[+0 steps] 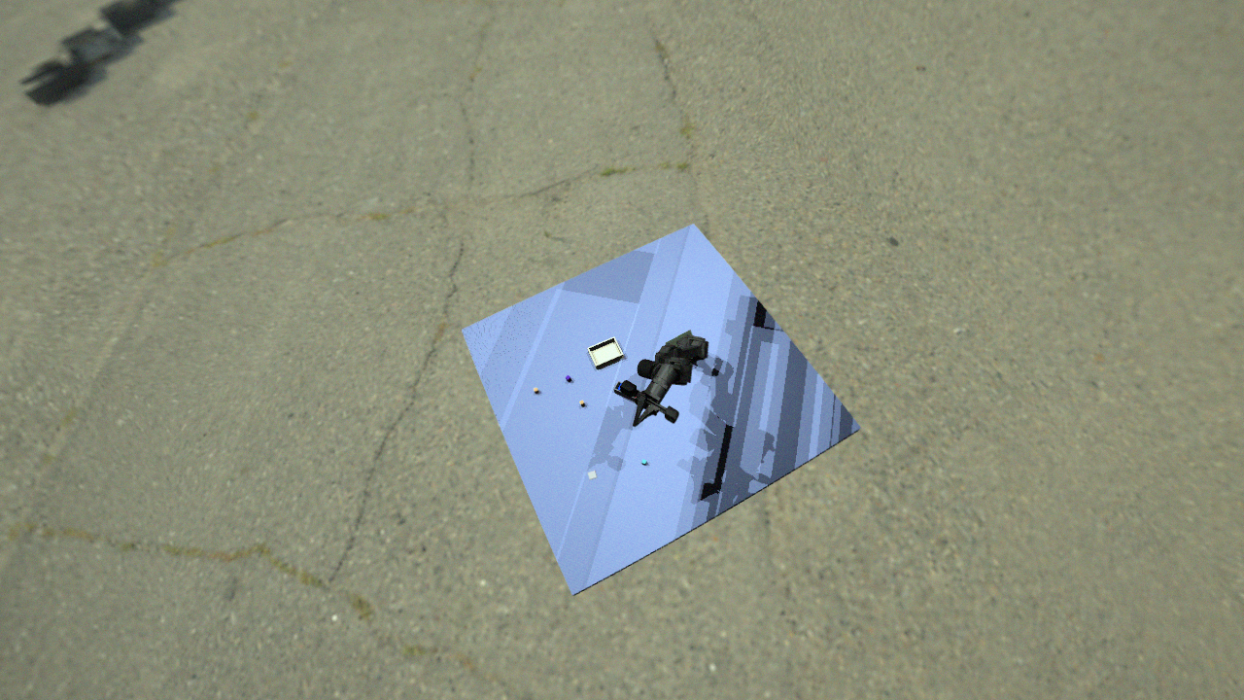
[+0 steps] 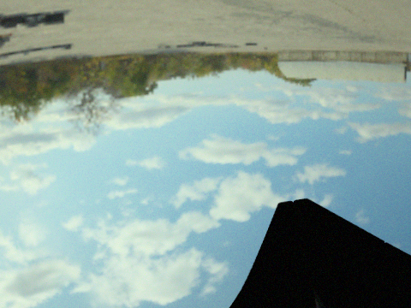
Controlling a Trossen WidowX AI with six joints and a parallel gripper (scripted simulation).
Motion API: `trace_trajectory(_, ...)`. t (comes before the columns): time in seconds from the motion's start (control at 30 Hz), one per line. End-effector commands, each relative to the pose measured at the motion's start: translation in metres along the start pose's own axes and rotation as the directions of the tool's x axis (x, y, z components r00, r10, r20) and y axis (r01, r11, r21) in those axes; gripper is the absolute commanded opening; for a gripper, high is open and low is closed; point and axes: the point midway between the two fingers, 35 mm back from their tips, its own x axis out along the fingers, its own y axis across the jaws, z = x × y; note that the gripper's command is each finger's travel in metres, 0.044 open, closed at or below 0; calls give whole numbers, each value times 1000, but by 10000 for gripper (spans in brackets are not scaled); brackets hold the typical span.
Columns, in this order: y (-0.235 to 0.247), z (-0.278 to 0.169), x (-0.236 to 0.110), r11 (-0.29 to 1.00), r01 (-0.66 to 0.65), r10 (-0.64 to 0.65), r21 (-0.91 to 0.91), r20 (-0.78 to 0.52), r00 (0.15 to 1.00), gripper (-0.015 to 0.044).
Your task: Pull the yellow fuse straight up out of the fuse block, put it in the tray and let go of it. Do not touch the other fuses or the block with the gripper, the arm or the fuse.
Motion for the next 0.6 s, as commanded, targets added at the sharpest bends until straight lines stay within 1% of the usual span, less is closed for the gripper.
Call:
trace_trajectory(0.0,-1,-1,-1,1000,1,-1,-11,-4,1000,26)
trace_trajectory(0.07,-10,-10,-8,995,10,-14,-99,-38,999,74)
trace_trajectory(0.17,-30,-42,-36,960,-34,-10,-278,-156,988,74)
trace_trajectory(0.3,-63,-82,-78,867,-143,-17,-478,-315,949,74)
trace_trajectory(0.4,-83,-90,-95,844,-158,-54,-513,-374,926,74)
trace_trajectory(0.57,-137,-113,-141,660,-317,-122,-681,-513,849,74)
